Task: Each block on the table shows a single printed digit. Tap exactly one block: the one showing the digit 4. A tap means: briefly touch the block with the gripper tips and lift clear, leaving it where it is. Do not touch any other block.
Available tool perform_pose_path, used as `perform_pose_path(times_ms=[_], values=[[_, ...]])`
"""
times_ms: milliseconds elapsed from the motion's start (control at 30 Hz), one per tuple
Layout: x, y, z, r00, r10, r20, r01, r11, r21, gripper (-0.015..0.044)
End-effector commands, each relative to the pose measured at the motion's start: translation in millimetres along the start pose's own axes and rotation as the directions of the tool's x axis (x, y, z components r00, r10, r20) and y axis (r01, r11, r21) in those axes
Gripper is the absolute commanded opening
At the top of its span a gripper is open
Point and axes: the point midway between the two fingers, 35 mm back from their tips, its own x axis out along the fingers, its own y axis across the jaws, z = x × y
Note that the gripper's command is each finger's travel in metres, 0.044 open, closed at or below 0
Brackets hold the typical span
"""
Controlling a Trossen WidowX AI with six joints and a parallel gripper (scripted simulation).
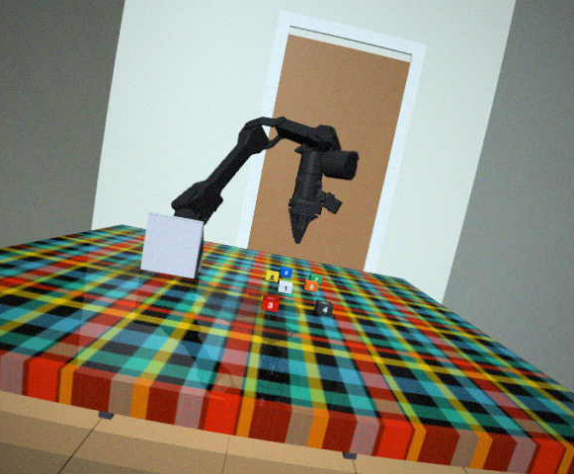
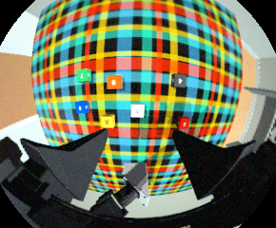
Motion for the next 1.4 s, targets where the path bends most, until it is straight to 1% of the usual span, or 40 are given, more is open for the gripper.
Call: perform_pose_path(times_ms=[0,300,367,500,567,1367], values=[[-1,2,0,1.000,0.002,0.003,-0.002,1.000,0.003,0.0400],[-1,5,-1,1.000,0.002,0.003,-0.002,1.000,0.003,0.0400],[-2,23,-5,1.000,0.001,0.003,-0.001,1.000,0.004,0.0400],[-2,77,-23,1.000,0.004,0.002,-0.004,1.000,0.005,0.0400],[-1,93,-31,1.000,0.006,0.001,-0.006,1.000,0.005,0.0400],[-1,95,-32,1.000,0.006,0.001,-0.007,1.000,0.005,0.0400]])
